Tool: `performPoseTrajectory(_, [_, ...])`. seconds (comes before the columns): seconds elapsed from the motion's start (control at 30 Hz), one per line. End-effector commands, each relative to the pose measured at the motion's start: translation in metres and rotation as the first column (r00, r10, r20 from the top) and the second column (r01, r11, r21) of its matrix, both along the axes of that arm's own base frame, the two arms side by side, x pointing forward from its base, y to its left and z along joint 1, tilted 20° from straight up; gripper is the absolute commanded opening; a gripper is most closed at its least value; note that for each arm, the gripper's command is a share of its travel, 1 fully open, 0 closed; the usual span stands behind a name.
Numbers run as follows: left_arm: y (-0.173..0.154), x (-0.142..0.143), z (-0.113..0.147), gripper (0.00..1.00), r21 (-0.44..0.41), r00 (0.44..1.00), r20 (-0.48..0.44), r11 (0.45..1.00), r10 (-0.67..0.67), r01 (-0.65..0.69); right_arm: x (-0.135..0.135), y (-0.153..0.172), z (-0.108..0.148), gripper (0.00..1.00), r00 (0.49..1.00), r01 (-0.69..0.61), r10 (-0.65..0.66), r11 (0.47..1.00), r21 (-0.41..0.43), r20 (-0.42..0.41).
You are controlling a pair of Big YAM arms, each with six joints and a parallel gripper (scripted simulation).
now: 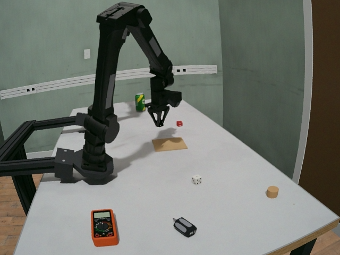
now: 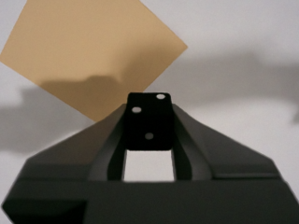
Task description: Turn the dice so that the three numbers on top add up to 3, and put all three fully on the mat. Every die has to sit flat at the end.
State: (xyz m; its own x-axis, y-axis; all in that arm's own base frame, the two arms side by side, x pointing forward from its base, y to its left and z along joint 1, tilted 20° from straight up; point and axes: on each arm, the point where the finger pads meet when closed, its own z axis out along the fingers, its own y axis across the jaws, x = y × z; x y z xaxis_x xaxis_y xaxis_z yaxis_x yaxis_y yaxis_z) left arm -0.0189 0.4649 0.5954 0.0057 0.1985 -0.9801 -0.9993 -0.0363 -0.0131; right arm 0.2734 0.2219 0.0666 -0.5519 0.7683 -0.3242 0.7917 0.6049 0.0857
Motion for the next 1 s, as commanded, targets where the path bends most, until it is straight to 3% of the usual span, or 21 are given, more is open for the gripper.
performPoseTrajectory(0.0, [-0.006,-0.006,0.003,1.00,0.004,1.000,-0.013,1.000,0.019,-0.019,0.006,-0.004,-0.009,0.20,1.000,0.005,-0.005,1.000,-0.004,-0.001])
performPoseTrajectory(0.2, [-0.006,-0.006,0.003,1.00,0.004,1.000,-0.013,1.000,0.019,-0.019,0.009,-0.006,-0.020,0.20,1.000,0.005,-0.005,1.000,-0.003,0.000])
performPoseTrajectory(0.63, [-0.006,-0.006,0.003,1.00,0.004,1.000,-0.013,1.000,0.019,-0.019,0.024,-0.019,-0.077,0.20,1.000,0.005,-0.005,1.000,-0.003,-0.003])
performPoseTrajectory(0.97, [-0.006,-0.006,0.003,1.00,0.004,1.000,-0.013,1.000,0.019,-0.019,0.028,-0.023,-0.094,0.20,1.000,0.005,-0.005,1.000,-0.002,-0.004])
